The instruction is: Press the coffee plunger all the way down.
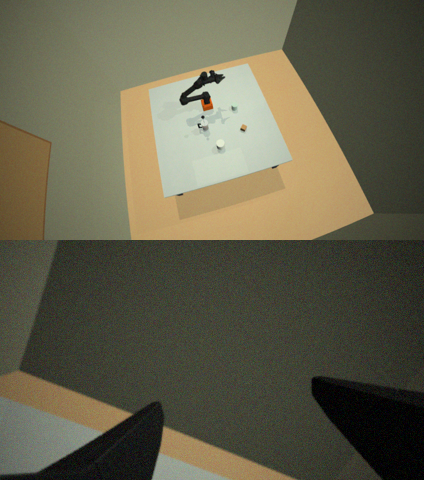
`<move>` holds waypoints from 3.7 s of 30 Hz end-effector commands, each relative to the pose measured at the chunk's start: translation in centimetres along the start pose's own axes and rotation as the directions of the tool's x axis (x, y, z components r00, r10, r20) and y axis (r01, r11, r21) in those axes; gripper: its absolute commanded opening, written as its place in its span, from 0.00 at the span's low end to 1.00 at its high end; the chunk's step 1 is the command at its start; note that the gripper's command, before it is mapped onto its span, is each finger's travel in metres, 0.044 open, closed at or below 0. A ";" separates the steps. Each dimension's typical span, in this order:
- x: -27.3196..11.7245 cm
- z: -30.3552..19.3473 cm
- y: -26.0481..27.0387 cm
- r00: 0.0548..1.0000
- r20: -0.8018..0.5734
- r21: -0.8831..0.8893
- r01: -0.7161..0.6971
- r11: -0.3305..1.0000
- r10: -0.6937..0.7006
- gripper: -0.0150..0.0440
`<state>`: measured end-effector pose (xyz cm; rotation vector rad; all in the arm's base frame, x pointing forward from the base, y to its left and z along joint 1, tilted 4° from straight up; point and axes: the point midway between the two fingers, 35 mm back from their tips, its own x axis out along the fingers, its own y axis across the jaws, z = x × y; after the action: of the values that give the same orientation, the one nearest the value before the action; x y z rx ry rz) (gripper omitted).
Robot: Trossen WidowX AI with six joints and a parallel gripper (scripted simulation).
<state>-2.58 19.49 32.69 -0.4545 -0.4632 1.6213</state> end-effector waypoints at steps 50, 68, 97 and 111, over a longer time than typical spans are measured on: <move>-25.1 -21.1 -13.7 -0.299 -0.869 -0.217 0.947 -0.239 -0.394 1.00; -25.6 -23.1 -14.3 -0.298 -0.869 -0.217 0.947 -0.237 -0.395 1.00; -26.3 -25.1 -15.1 -0.298 -0.868 -0.217 0.947 -0.237 -0.397 0.51; -26.4 -25.3 -15.0 -0.298 -0.868 -0.217 0.947 -0.237 -0.397 0.47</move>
<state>26.15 -4.49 20.77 -0.0054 0.5269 -0.2439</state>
